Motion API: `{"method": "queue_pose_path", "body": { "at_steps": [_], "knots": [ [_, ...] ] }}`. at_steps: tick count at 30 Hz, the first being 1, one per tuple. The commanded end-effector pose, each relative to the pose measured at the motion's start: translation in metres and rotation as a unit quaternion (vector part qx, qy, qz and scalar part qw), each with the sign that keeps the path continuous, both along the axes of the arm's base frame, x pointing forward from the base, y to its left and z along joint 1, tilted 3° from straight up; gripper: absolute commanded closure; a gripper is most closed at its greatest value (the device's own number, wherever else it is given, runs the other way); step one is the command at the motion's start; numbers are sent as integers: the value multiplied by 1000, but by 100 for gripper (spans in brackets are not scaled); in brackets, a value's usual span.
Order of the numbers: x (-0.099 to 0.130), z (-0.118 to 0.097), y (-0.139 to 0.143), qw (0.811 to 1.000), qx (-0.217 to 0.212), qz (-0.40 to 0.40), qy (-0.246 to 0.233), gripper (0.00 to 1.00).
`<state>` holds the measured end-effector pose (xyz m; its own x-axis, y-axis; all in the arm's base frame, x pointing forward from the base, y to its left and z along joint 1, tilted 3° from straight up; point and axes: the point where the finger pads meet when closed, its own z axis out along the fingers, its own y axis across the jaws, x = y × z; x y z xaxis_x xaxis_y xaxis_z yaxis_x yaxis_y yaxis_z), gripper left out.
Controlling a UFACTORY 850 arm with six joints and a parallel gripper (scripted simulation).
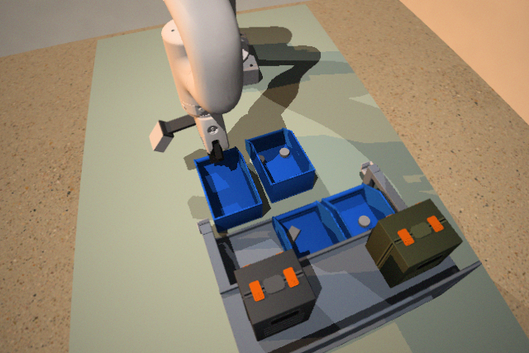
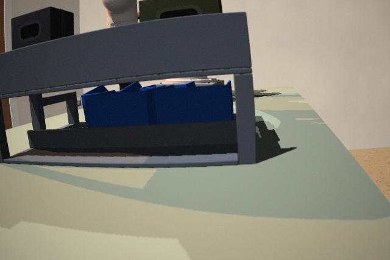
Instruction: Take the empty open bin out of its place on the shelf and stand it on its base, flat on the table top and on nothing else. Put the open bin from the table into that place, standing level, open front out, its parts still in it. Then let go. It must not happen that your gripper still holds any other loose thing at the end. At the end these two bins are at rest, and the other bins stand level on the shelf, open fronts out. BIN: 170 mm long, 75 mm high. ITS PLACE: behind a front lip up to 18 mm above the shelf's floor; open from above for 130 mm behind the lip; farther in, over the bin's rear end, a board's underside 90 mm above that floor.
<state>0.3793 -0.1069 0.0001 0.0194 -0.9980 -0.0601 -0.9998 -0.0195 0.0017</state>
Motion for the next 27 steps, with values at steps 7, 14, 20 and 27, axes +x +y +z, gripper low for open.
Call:
{"method": "queue_pose_path", "body": {
  "at_steps": [7,14,20,27],
  "knots": [
    [1,-10,0,1000,0,0,-5,100],
    [1,-17,1,1000,0,0,-5,100],
    [1,-19,1,1000,0,0,-5,100],
    [1,-20,1,1000,0,0,-5,100]
  ]
}}
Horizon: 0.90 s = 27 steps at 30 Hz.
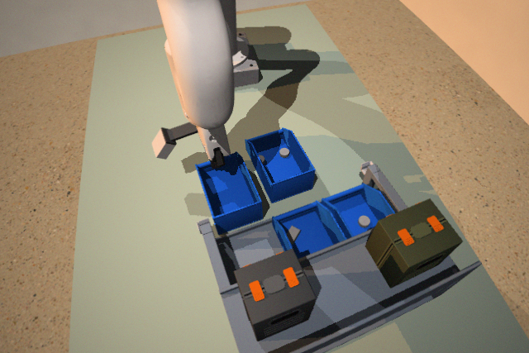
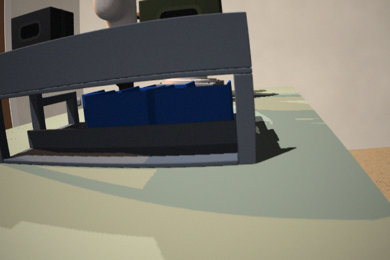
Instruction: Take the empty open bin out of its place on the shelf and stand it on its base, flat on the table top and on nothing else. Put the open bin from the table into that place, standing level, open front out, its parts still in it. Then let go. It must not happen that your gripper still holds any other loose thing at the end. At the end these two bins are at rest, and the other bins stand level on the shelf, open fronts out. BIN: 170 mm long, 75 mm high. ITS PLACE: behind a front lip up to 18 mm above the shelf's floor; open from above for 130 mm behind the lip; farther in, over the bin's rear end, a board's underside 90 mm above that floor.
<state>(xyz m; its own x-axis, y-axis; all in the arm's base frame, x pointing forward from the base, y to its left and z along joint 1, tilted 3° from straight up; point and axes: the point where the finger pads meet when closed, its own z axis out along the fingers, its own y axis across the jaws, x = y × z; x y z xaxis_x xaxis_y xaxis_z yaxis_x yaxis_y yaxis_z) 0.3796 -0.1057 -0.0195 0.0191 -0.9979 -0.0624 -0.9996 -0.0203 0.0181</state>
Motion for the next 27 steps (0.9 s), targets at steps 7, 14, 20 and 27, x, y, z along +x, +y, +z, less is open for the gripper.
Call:
{"method": "queue_pose_path", "body": {
  "at_steps": [7,14,20,27],
  "knots": [
    [0,0,0,1000,-1,-1,-13,100],
    [0,0,0,1000,-1,-1,-13,5],
    [0,0,0,1000,-1,-1,-13,5],
    [0,0,0,1000,-1,-1,-13,5]
  ]
}}
